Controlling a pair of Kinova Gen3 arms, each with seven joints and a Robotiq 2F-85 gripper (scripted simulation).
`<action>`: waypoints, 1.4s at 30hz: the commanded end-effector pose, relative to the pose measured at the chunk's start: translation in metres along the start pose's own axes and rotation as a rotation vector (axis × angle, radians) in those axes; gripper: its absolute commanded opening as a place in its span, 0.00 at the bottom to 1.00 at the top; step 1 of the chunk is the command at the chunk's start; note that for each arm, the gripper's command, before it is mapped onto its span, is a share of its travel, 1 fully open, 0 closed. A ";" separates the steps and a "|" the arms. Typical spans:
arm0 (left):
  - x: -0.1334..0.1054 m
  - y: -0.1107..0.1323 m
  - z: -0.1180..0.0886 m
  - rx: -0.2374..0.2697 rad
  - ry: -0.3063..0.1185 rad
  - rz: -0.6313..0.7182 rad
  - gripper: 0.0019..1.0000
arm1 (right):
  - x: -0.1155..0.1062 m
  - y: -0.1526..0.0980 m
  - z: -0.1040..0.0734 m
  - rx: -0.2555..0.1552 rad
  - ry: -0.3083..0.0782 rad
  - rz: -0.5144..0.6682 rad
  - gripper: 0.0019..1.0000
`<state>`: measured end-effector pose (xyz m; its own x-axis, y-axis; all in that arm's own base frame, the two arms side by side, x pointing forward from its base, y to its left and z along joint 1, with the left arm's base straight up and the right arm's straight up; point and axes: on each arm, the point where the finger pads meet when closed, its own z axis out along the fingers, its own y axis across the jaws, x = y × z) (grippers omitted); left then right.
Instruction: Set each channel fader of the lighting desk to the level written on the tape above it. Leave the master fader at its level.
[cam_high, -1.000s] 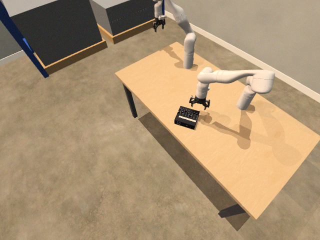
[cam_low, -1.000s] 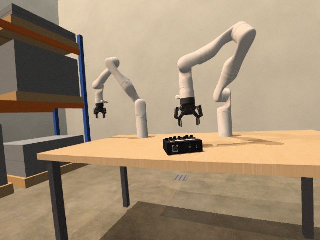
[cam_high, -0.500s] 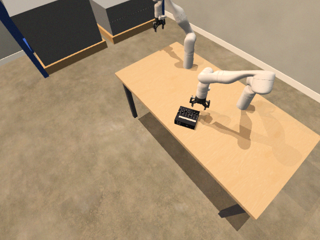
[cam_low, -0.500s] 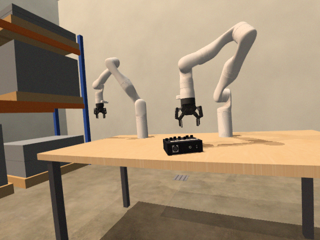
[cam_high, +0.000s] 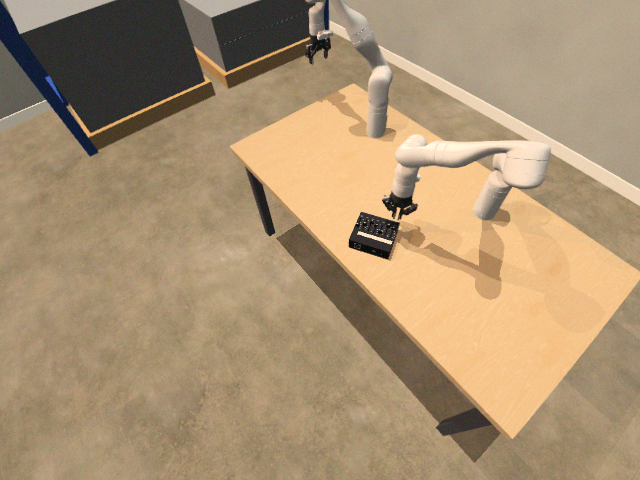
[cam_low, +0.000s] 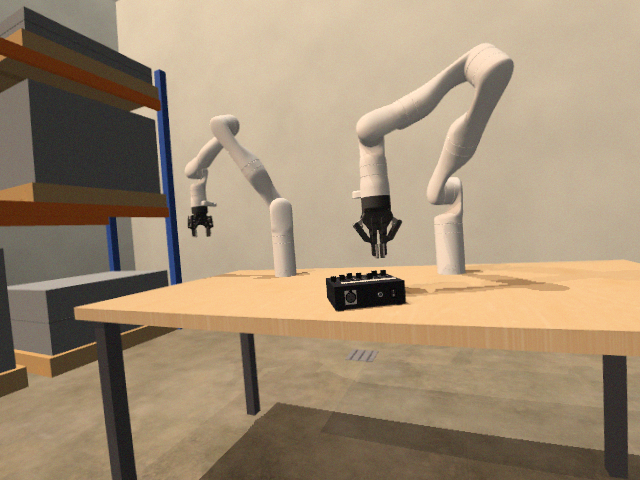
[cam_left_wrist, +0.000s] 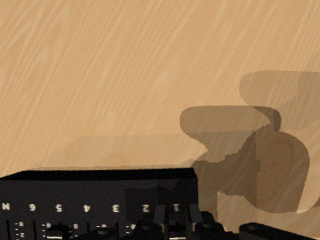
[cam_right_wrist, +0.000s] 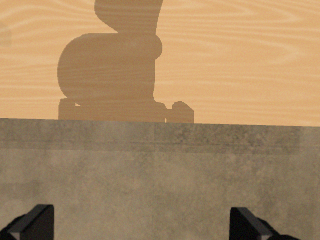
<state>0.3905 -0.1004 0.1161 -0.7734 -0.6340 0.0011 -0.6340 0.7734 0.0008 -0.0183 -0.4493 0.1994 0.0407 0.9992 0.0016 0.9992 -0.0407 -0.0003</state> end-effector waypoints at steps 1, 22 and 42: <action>0.000 0.000 -0.001 0.001 -0.001 0.000 0.10 | 0.000 0.000 -0.001 0.000 -0.002 0.000 1.00; 0.000 0.000 0.000 0.001 -0.001 0.000 0.10 | 0.000 0.000 -0.001 0.000 -0.002 0.000 1.00; 0.000 0.000 0.007 0.001 -0.001 0.000 0.10 | 0.000 0.000 -0.001 0.000 -0.002 0.000 1.00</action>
<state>0.3911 -0.1000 0.1107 -0.7726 -0.6348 -0.0007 -0.6348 0.7726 0.0000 -0.0183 -0.4493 0.1994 0.0407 0.9992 0.0016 0.9992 -0.0407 -0.0003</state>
